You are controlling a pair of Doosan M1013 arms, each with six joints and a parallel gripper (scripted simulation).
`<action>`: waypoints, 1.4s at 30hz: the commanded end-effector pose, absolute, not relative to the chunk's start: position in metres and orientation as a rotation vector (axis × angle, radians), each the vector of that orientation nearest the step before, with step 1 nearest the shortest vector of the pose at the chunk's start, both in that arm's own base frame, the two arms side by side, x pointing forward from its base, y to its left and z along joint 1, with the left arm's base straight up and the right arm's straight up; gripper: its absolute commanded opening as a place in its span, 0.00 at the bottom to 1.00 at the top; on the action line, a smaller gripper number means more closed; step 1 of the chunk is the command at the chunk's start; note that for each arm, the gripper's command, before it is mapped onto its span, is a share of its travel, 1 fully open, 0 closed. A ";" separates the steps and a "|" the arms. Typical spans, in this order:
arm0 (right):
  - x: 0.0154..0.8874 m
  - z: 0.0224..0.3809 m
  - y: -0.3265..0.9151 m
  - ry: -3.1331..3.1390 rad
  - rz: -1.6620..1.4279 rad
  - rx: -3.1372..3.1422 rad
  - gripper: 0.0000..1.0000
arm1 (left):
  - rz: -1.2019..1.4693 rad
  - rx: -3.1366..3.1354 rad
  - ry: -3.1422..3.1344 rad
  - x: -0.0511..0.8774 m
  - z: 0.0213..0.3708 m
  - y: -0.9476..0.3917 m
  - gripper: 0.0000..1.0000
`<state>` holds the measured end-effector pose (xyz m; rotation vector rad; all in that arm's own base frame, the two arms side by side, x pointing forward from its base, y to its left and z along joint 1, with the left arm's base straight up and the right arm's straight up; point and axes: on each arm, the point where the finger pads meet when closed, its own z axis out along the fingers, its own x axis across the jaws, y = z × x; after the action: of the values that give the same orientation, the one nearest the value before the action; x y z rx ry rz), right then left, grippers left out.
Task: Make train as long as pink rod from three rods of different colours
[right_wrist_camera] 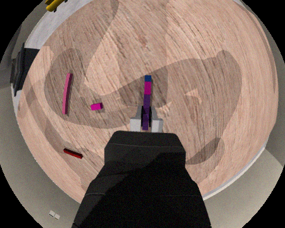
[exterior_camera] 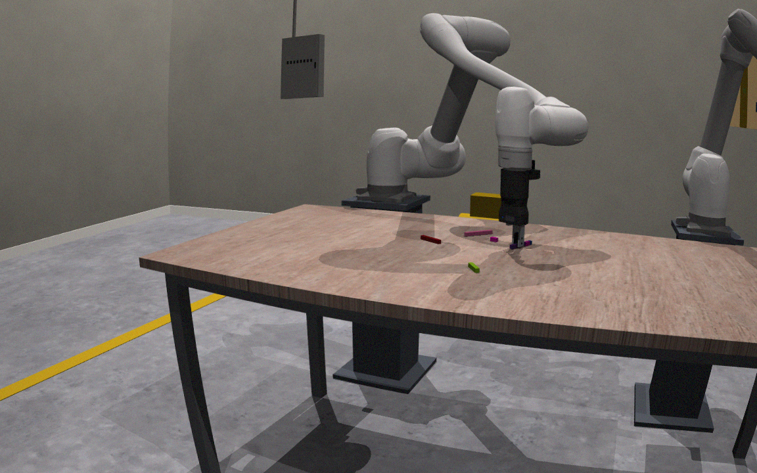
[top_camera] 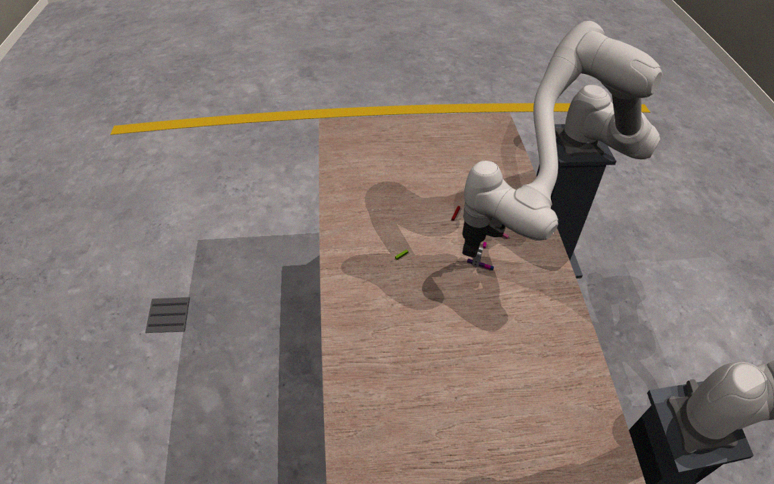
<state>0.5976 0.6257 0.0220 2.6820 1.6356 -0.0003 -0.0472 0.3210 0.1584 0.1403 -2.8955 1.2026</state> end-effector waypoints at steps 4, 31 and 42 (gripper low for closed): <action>0.598 0.023 0.626 1.636 0.002 2.683 0.30 | 1.201 0.140 -2.896 -0.047 0.159 0.321 1.00; 0.598 0.024 0.626 1.636 0.002 2.683 0.54 | 1.201 0.140 -2.896 -0.047 0.159 0.321 1.00; 0.598 0.050 0.626 1.636 0.002 2.683 0.54 | 1.201 0.140 -2.896 -0.047 0.159 0.321 1.00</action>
<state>0.5977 0.6259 0.0470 2.6822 1.6358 0.0011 -0.0472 0.3210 0.1584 0.1403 -2.8955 1.2026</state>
